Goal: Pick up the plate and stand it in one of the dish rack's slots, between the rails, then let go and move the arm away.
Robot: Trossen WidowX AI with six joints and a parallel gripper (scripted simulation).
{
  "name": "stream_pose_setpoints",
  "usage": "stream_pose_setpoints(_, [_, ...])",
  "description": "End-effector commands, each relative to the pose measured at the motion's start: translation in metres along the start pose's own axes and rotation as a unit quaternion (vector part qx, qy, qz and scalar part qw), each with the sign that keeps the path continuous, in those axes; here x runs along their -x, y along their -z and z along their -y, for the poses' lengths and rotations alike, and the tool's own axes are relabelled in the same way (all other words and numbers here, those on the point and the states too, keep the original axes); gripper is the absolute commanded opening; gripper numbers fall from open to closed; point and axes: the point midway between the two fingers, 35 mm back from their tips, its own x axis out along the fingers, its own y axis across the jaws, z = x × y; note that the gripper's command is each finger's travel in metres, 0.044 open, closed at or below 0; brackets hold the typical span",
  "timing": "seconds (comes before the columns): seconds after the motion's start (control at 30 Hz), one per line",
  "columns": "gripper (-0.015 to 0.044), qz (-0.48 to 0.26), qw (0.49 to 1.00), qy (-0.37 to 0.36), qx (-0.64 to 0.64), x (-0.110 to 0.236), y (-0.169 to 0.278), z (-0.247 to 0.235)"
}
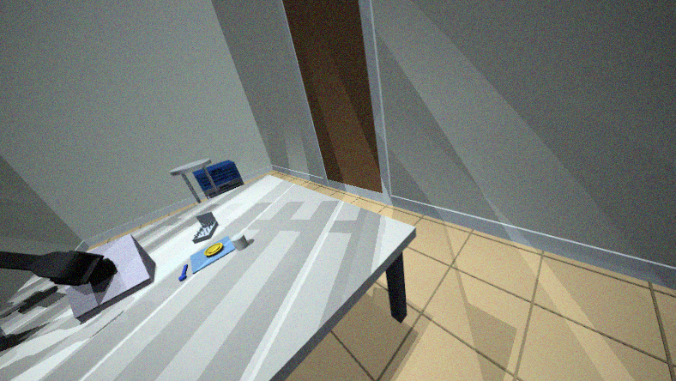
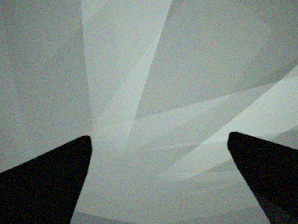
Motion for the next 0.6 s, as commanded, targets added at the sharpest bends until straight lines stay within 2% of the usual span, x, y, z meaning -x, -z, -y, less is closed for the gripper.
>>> stream_pose_setpoints(0.0, [0.0400, 0.001, 1.000, -0.002, -0.002, 0.001, 0.000, -0.002])
stream_pose_setpoints(0.23, [0.0400, 0.028, 0.995, -0.078, -0.062, 0.029, 0.008, -0.062])
stream_pose_setpoints(0.57, [0.0400, 0.047, 0.966, -0.205, -0.151, 0.088, 0.027, -0.149])
